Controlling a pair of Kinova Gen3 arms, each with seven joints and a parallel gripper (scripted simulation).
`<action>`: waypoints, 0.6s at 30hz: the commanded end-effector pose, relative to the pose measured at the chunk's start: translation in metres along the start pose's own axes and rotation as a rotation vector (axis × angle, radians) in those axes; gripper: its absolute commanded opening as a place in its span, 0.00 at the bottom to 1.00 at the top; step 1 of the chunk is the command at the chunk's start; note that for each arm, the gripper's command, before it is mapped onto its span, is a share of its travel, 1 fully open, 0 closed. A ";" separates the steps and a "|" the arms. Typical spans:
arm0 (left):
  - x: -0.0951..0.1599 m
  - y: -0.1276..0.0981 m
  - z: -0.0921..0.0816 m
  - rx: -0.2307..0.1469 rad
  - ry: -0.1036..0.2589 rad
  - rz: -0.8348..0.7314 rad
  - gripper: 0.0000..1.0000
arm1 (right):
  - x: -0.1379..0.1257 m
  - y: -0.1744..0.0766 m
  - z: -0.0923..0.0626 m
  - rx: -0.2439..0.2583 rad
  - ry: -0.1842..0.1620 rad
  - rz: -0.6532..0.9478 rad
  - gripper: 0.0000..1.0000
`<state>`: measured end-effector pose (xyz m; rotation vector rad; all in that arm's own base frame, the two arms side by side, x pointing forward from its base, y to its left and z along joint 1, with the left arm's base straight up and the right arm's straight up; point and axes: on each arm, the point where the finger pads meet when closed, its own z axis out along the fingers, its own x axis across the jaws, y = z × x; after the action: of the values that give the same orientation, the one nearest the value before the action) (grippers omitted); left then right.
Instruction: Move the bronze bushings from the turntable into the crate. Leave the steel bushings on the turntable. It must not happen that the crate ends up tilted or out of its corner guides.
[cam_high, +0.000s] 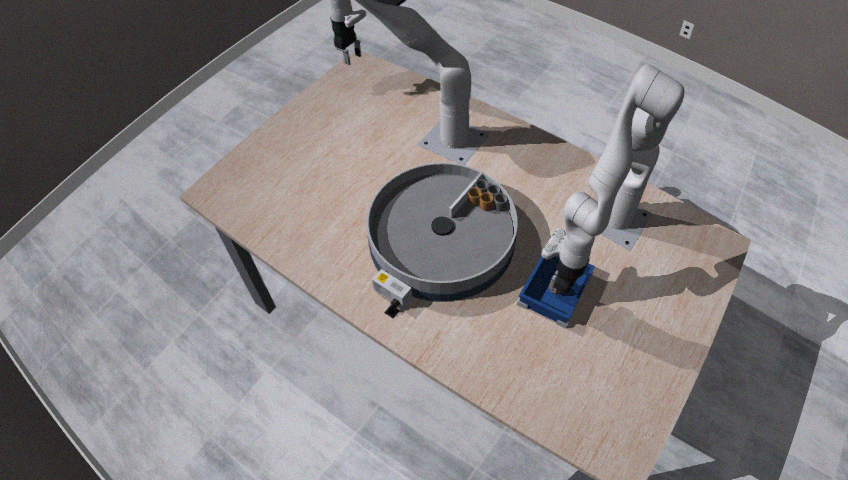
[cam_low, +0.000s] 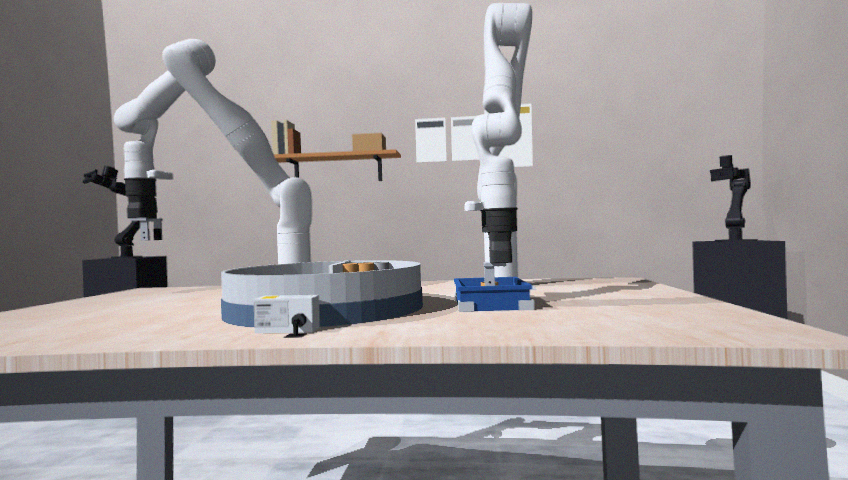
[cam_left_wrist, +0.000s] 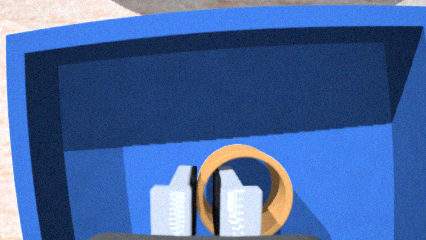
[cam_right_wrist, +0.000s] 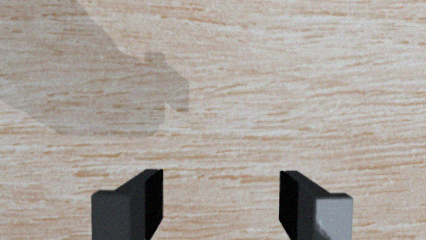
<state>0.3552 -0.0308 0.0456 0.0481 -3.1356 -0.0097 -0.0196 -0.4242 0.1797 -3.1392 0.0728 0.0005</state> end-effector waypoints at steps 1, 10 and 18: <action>0.000 0.000 0.001 0.000 -0.001 0.000 0.00 | 0.000 0.000 -0.001 -0.002 0.000 0.000 1.00; 0.000 0.000 0.003 0.000 -0.001 0.000 0.00 | 0.000 0.000 -0.001 -0.002 0.000 0.000 1.00; 0.000 0.000 0.004 0.000 -0.001 0.000 0.00 | 0.000 0.000 -0.001 -0.002 0.000 0.000 1.00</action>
<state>0.3552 -0.0308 0.0417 0.0481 -3.1356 -0.0097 -0.0196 -0.4242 0.1797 -3.1392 0.0728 0.0005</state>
